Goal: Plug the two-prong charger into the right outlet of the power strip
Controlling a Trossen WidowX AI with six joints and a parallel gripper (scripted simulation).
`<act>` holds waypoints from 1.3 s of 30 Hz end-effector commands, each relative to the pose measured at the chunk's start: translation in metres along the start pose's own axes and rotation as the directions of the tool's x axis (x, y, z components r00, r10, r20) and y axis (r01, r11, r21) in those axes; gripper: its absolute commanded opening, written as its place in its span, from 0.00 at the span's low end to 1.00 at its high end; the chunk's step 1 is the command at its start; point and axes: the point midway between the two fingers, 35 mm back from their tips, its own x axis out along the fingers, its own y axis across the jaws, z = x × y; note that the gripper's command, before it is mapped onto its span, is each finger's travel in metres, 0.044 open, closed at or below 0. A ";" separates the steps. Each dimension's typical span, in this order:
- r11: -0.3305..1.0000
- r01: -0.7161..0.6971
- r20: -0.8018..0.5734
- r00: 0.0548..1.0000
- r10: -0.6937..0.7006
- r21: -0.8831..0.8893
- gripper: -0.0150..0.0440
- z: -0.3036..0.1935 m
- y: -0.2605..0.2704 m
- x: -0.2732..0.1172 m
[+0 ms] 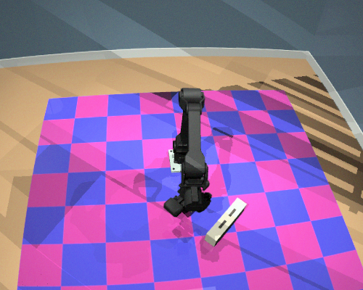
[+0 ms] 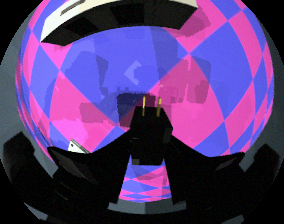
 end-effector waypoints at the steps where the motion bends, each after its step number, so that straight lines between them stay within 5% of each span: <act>1: 1.000 -0.002 0.003 1.000 0.002 -0.006 0.25 0.007 0.004 0.004; 39: 0.999 0.000 0.006 1.000 0.000 -0.037 0.25 0.066 0.022 0.016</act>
